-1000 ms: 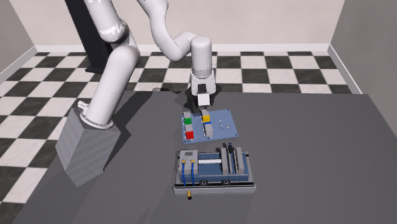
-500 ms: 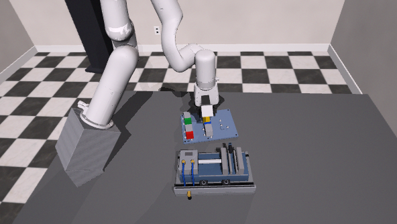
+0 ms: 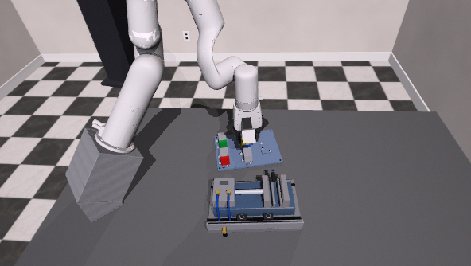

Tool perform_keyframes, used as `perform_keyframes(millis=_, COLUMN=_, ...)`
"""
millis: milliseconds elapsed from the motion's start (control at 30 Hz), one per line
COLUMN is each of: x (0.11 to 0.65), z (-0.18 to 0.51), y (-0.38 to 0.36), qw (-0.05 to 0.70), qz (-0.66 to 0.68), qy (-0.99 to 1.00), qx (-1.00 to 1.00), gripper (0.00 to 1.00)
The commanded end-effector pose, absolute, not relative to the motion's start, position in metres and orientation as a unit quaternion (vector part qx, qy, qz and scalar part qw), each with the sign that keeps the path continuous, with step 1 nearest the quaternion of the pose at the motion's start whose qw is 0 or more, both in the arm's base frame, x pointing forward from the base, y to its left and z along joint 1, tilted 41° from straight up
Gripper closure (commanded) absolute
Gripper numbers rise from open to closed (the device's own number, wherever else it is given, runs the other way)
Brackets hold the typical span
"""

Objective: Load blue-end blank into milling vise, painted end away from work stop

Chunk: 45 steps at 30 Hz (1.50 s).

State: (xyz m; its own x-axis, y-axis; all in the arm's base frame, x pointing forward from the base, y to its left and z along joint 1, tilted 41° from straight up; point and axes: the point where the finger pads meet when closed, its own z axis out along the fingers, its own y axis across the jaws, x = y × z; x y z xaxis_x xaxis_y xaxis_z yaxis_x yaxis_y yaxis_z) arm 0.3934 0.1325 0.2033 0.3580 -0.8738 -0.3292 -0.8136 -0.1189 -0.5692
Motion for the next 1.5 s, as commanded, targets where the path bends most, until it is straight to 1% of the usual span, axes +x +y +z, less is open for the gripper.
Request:
perform_keyframes(millis=0, x=0.396, z=0.203, y=0.133, qw=0.351, qz=-0.044, qy=0.564, qx=-0.746, gripper=0.36)
perform_keyframes(millis=1467, x=0.384, z=0.213, y=0.128, qw=0.351, qz=-0.044, qy=0.564, qx=-0.746, gripper=0.36)
